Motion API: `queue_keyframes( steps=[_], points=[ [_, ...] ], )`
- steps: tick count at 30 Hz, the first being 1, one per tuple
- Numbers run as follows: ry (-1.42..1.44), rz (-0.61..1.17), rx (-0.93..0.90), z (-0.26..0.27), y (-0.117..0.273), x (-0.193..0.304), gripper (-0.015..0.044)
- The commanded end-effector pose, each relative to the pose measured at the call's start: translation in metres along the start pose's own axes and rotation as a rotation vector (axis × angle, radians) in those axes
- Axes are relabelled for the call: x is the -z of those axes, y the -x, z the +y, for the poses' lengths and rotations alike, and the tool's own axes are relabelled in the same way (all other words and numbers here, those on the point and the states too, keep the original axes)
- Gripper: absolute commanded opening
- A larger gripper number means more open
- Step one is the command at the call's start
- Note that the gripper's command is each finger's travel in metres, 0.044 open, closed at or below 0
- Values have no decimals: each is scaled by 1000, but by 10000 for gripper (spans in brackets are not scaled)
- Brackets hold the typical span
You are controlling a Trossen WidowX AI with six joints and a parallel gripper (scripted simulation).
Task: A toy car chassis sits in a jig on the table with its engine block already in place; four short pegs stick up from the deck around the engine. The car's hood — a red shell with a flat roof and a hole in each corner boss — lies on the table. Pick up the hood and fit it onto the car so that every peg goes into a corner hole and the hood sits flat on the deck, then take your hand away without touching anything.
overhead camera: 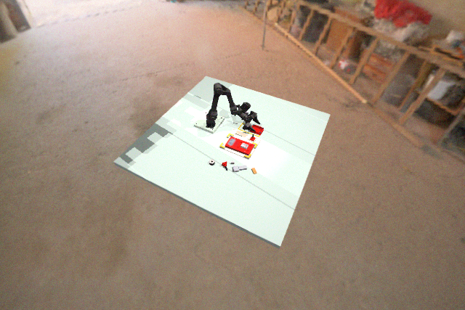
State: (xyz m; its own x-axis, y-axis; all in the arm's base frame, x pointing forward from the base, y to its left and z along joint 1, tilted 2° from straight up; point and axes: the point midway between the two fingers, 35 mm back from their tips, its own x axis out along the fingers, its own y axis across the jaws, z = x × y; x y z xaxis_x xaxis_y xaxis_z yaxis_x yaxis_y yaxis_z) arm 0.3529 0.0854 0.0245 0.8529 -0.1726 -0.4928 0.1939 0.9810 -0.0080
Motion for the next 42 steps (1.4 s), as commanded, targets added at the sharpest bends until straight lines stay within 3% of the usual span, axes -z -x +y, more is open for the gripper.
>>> queue_keyframes(
  steps=[1, 42],
  points=[
    [7, 8, 0, 0, -1, 4, 440],
    [7, 8, 1, 0, -10, 20, 440]
  ],
)
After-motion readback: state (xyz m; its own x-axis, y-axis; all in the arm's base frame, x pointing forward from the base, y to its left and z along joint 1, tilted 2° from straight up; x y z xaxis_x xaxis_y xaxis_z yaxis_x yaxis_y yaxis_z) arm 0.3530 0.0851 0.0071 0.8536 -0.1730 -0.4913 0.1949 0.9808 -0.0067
